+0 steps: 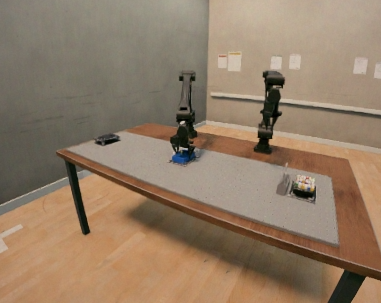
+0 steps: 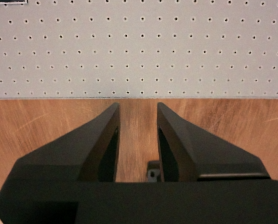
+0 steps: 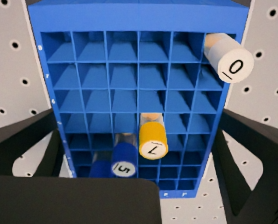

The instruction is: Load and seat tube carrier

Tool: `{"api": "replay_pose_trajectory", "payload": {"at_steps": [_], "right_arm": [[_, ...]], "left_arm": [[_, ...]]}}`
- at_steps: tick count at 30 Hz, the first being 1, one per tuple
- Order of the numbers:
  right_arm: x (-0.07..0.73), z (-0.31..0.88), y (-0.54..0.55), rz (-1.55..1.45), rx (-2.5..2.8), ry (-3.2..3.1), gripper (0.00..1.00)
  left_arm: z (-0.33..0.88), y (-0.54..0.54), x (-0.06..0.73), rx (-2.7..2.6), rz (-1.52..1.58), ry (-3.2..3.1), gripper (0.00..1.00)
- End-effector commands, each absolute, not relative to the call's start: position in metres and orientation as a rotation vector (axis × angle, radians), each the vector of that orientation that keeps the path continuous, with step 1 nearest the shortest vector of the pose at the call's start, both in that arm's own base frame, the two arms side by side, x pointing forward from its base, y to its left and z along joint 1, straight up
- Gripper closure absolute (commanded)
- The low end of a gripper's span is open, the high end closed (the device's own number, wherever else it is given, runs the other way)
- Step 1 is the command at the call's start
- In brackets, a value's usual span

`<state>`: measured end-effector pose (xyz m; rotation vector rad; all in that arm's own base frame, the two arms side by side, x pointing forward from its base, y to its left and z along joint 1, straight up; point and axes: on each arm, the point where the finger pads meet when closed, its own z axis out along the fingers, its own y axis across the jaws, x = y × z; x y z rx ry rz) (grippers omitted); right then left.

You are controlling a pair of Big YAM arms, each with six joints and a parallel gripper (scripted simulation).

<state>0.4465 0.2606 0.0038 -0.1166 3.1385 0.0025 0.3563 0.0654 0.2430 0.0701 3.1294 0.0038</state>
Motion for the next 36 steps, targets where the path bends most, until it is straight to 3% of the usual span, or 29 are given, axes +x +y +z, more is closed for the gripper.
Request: {"api": "replay_pose_trajectory", "payload": {"at_steps": [1,36], "right_arm": [[0.458,0.015,0.266,0.025,-0.107,3.11,1.0],[0.472,0.052,0.269,0.047,-0.077,3.081,1.0]], "left_arm": [[0.241,0.06,0.353,0.079,0.0,3.141,0.76],[0.241,0.06,0.353,0.079,0.0,3.141,0.76]]}}
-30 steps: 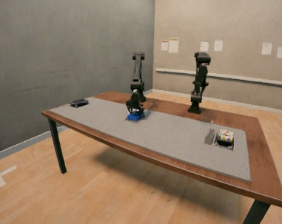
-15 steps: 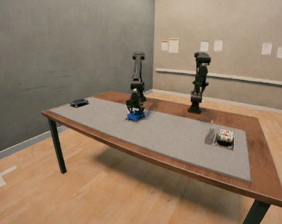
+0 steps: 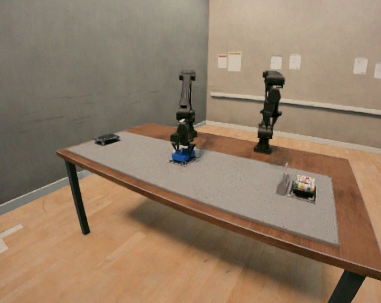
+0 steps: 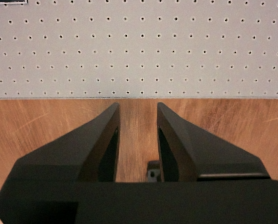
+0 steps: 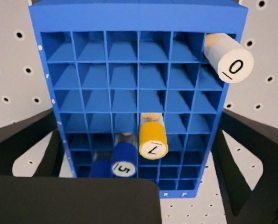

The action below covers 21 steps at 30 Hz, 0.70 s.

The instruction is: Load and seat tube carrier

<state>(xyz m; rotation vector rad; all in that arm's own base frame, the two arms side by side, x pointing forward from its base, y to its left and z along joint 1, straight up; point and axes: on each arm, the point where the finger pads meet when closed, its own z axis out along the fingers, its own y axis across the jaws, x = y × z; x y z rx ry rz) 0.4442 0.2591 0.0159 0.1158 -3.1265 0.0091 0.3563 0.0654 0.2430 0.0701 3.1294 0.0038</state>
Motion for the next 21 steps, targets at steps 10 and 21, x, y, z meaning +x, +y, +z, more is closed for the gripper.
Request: {"api": "replay_pose_trajectory", "payload": {"at_steps": [10,21], "right_arm": [[0.472,0.049,0.269,-0.037,0.08,-3.186,1.0],[0.472,0.067,0.27,-0.053,0.082,-3.203,1.0]], "left_arm": [[0.241,0.06,0.353,0.079,0.0,3.141,0.76],[0.241,0.06,0.353,0.079,0.0,3.141,0.76]]}}
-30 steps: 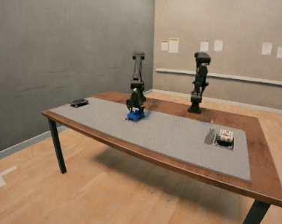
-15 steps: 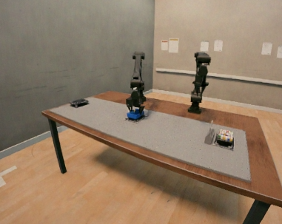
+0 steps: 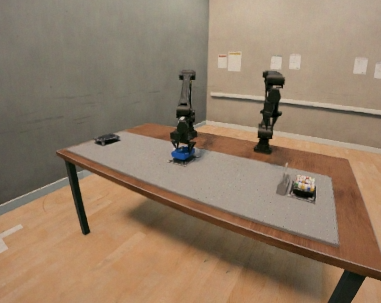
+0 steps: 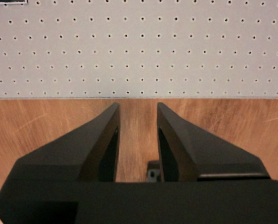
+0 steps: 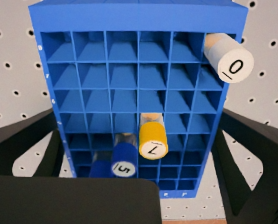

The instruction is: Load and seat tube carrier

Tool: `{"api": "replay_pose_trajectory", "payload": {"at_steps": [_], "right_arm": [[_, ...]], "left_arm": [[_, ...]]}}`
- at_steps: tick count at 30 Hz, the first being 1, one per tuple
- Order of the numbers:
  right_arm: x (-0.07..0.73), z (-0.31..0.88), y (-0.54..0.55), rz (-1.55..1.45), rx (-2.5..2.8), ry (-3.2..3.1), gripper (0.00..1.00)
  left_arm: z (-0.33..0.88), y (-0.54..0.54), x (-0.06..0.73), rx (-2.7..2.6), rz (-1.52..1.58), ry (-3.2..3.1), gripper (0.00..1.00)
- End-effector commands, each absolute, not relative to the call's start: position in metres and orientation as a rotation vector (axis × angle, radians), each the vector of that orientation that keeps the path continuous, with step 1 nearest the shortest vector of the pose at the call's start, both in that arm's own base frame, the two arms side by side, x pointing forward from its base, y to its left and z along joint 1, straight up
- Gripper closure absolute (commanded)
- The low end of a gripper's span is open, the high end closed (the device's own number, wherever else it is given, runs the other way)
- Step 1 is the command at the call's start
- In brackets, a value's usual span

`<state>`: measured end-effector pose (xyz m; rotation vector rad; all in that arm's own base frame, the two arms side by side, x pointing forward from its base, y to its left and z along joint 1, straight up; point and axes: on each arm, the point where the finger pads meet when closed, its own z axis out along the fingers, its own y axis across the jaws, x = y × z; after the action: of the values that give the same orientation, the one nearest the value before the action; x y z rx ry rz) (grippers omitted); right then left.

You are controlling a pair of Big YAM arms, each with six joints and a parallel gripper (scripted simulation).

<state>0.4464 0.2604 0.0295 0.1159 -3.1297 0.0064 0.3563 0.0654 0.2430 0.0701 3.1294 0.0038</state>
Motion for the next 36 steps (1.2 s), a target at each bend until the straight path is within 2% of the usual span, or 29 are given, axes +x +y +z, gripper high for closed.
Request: {"api": "replay_pose_trajectory", "payload": {"at_steps": [1,36], "right_arm": [[0.472,0.068,0.27,-0.053,0.082,-3.203,1.0],[0.473,0.06,0.27,-0.043,0.082,-3.192,1.0]], "left_arm": [[0.241,0.06,0.353,0.079,0.0,3.141,0.76],[0.241,0.06,0.353,0.079,0.0,3.141,0.76]]}}
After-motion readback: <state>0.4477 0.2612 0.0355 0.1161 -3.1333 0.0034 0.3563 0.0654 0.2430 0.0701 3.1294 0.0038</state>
